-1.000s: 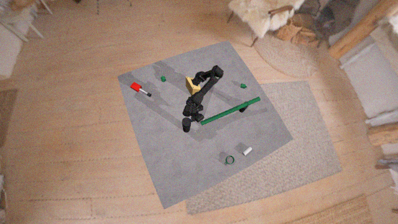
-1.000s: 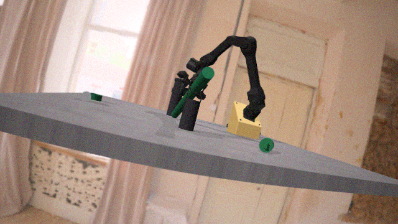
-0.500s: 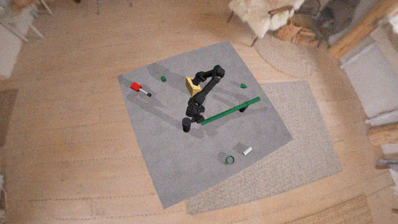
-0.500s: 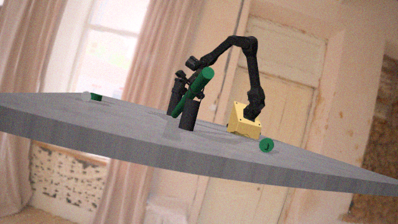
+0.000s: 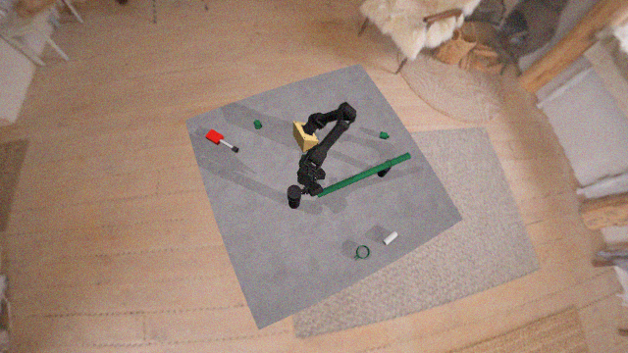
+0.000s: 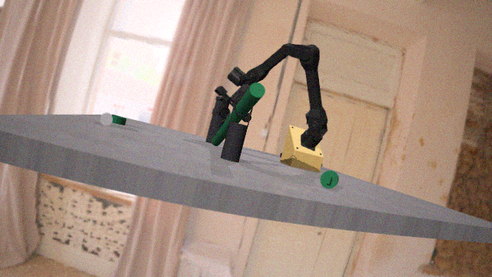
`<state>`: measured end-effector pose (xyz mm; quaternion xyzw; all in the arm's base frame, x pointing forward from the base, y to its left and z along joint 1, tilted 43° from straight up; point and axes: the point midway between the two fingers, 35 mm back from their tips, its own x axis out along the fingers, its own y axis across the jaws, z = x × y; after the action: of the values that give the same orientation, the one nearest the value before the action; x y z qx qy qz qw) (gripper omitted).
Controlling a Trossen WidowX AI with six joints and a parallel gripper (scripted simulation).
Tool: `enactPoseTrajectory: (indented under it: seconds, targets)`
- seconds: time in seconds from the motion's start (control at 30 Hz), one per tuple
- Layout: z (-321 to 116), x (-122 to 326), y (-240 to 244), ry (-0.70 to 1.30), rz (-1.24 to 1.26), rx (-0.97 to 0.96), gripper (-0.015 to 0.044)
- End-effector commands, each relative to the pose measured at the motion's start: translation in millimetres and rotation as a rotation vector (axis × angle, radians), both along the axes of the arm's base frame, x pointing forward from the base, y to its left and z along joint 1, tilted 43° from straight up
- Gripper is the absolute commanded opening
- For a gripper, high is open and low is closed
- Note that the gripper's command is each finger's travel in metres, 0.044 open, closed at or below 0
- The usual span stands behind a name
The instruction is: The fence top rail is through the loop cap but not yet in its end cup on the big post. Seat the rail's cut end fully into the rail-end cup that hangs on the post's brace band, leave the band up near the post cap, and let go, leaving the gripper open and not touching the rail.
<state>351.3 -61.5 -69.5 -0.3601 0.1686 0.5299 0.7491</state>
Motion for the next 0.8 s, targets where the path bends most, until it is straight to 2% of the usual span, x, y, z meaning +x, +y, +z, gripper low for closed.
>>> enactPoseTrajectory:
  seconds: [0.0,0.77]
  targets:
    - [0.3,3.6,0.1,0.017,-0.019,-0.015,0.0000]
    - [0.2,8.5,0.9,0.052,-0.058,-0.021,0.0000]
